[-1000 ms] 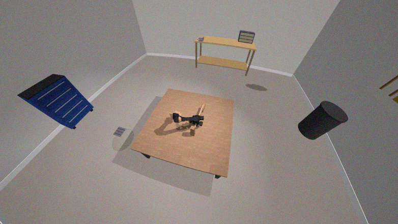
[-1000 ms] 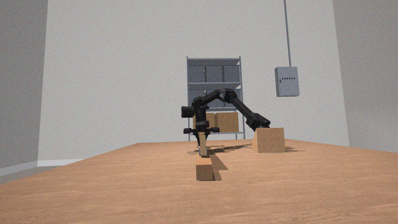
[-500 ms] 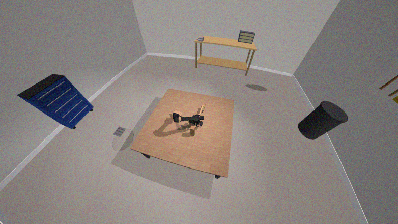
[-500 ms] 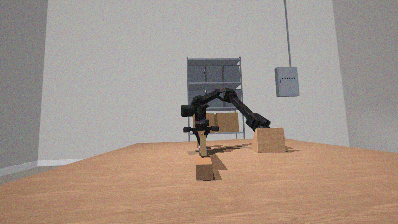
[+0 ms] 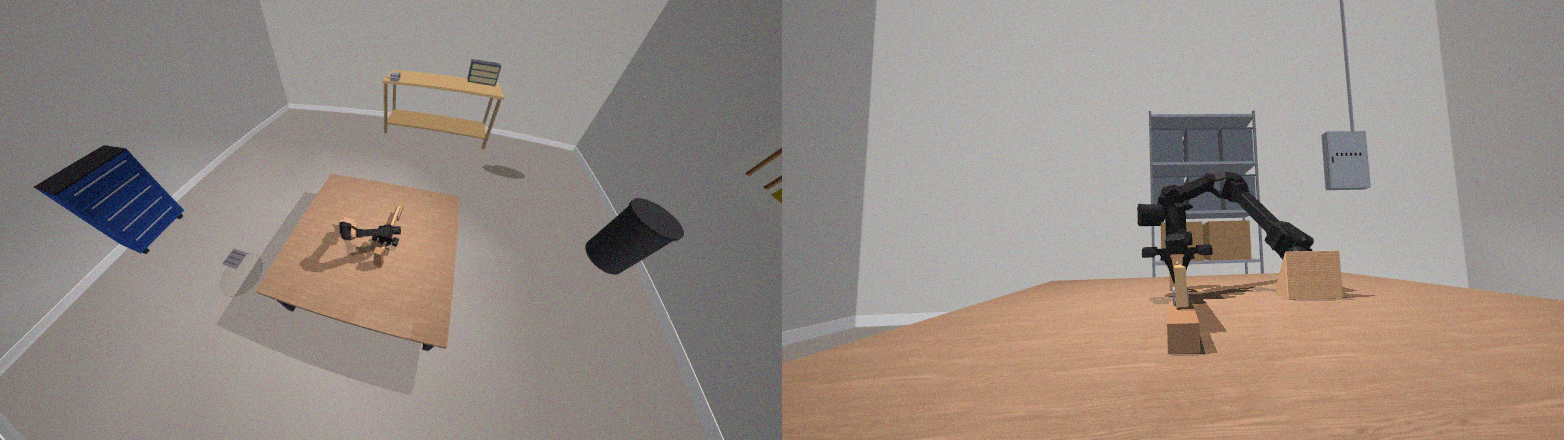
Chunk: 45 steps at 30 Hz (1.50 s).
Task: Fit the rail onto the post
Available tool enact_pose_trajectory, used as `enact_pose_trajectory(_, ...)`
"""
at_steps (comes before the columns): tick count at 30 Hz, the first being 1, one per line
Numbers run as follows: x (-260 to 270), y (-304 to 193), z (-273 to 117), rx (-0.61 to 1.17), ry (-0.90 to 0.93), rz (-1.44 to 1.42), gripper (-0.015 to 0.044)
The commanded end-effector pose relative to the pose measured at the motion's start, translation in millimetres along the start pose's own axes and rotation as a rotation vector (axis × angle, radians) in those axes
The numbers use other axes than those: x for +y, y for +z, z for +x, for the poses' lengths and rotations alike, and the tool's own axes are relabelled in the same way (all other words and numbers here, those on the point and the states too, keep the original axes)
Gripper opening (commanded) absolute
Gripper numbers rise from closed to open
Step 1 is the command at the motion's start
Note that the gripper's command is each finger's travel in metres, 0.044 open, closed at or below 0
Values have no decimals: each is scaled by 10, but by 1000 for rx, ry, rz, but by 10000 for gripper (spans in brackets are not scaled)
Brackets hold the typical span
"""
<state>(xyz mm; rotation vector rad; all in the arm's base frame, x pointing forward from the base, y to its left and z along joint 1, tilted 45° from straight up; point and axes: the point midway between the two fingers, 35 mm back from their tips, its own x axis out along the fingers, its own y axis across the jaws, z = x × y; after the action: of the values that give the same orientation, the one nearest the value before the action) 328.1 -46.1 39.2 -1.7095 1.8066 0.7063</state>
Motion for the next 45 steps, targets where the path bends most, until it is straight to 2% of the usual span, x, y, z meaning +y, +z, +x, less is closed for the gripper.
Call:
enact_pose_trajectory(1,-21,36,-67,-14,-11,-1,0)
enact_pose_trajectory(30,-18,35,-212,-15,-11,-1,0)
enact_pose_trajectory(45,-13,35,-153,-15,-11,-1,0)
